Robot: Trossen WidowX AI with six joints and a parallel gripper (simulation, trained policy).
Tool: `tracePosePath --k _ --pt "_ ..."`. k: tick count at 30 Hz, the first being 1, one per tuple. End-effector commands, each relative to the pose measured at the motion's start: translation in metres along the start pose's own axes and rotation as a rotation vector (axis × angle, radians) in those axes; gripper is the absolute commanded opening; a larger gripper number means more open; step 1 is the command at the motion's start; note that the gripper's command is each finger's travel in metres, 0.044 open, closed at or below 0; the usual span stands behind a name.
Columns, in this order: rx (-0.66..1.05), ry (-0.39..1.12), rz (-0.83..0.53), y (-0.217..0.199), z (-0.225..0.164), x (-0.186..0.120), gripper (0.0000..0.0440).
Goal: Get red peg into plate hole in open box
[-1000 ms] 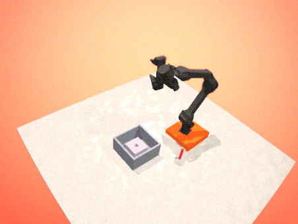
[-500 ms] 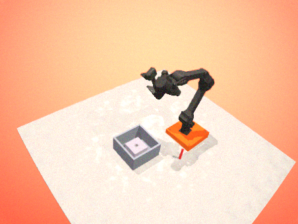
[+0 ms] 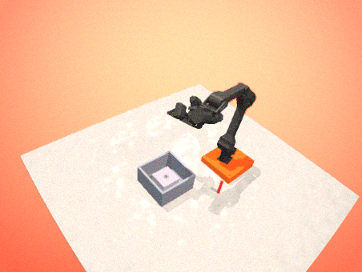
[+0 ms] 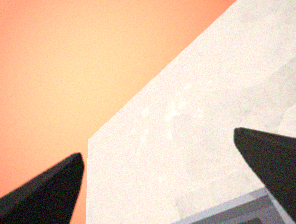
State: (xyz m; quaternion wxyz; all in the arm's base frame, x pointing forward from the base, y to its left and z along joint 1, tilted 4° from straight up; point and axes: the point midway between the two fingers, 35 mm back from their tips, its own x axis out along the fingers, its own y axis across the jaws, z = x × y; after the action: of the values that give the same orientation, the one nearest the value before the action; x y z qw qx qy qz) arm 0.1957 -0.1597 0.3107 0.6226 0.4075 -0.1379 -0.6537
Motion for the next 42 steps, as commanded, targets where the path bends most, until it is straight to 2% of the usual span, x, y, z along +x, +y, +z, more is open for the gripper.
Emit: tracePosePath --k 1,22,42 --pt "-0.137 0.083 -0.010 -0.005 -0.023 -0.006 0.0440" --pt "-0.757 0.463 -0.023 -0.051 -0.111 -0.059 0.0440" --pt "-1.317 0.819 -0.057 -0.140 -0.174 -0.130 0.0440"
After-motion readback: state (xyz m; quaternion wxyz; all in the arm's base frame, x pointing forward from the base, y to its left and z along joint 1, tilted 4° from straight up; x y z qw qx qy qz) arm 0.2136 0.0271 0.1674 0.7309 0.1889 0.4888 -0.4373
